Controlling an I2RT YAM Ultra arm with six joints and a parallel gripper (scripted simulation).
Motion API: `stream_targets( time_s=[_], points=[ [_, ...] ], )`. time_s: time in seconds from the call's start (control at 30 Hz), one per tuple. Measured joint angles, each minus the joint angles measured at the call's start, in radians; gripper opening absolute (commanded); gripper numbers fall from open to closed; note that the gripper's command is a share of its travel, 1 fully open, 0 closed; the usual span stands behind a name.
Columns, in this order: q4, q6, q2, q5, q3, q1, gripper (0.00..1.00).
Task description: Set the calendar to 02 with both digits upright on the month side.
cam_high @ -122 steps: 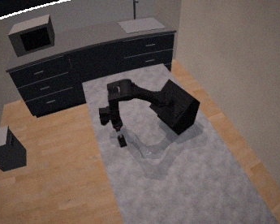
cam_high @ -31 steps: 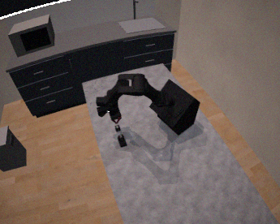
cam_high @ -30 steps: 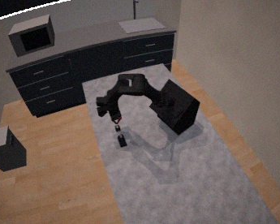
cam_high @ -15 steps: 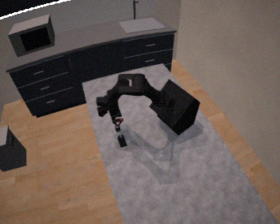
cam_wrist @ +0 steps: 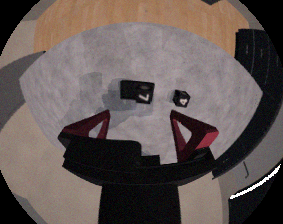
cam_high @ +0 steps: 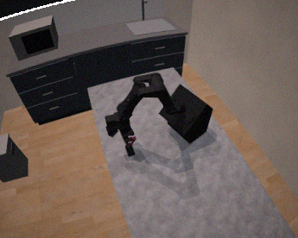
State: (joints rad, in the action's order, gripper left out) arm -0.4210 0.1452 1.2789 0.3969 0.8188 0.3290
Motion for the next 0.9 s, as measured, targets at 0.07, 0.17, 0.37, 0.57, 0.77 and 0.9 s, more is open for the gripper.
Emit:
stream_targets(
  time_s=[0.07,0.17,0.37,0.57,0.77,0.9],
  points=[
    [0.002,-0.037,-0.020,-0.026,-0.006,-0.021,0.47],
    [0.001,-0.069,-0.026,-0.051,-0.013,-0.026,0.47],
    [0.002,-0.095,-0.026,-0.072,-0.013,-0.027,0.47],
    [0.001,-0.101,-0.026,-0.077,-0.014,-0.027,0.47],
    [0.001,-0.102,-0.026,-0.078,-0.014,-0.027,0.47],
    [0.001,-0.102,-0.026,-0.078,-0.014,-0.027,0.47]
  ],
)
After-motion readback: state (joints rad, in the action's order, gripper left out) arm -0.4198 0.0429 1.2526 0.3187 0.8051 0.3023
